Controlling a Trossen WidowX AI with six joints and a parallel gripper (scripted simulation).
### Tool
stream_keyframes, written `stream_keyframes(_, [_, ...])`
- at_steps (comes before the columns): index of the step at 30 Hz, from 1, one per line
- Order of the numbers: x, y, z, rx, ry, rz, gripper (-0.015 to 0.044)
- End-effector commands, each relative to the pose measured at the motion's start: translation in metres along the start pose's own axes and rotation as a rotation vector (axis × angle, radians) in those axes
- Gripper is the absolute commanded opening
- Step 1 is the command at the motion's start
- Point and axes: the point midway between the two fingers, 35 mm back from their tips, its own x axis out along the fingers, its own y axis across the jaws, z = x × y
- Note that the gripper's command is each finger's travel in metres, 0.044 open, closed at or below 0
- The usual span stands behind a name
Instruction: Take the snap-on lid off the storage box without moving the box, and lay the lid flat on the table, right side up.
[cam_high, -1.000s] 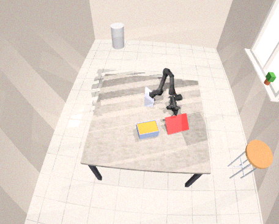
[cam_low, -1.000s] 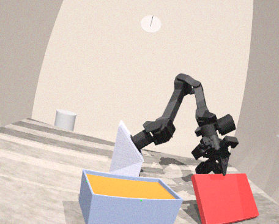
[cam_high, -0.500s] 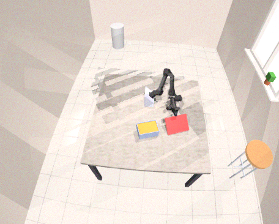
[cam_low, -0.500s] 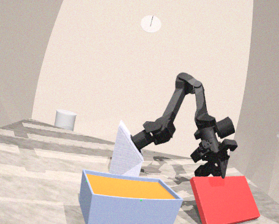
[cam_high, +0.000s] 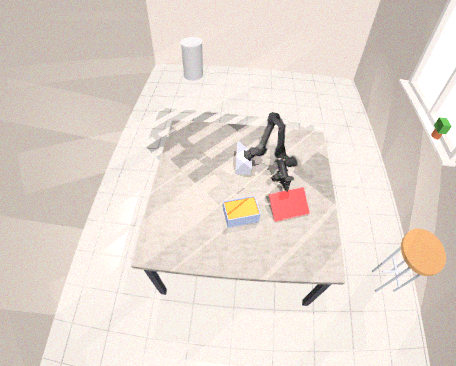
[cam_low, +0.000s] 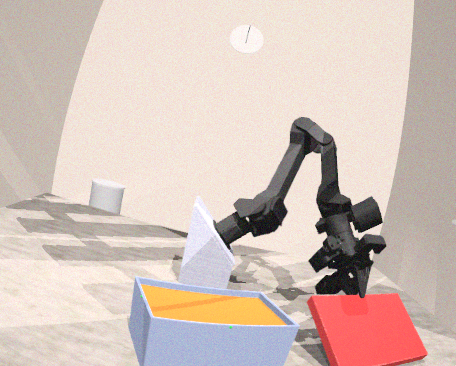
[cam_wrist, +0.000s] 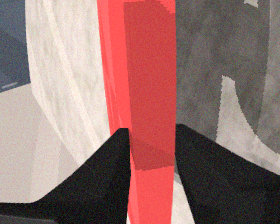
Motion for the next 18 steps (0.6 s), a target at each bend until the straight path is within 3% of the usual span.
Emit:
stream_keyframes(1, [0.007,-0.014,0.006,0.009,-0.015,-0.038,0.0000])
stream_keyframes(18, [0.015,-0.025,0.006,0.010,-0.015,-0.038,0.0000])
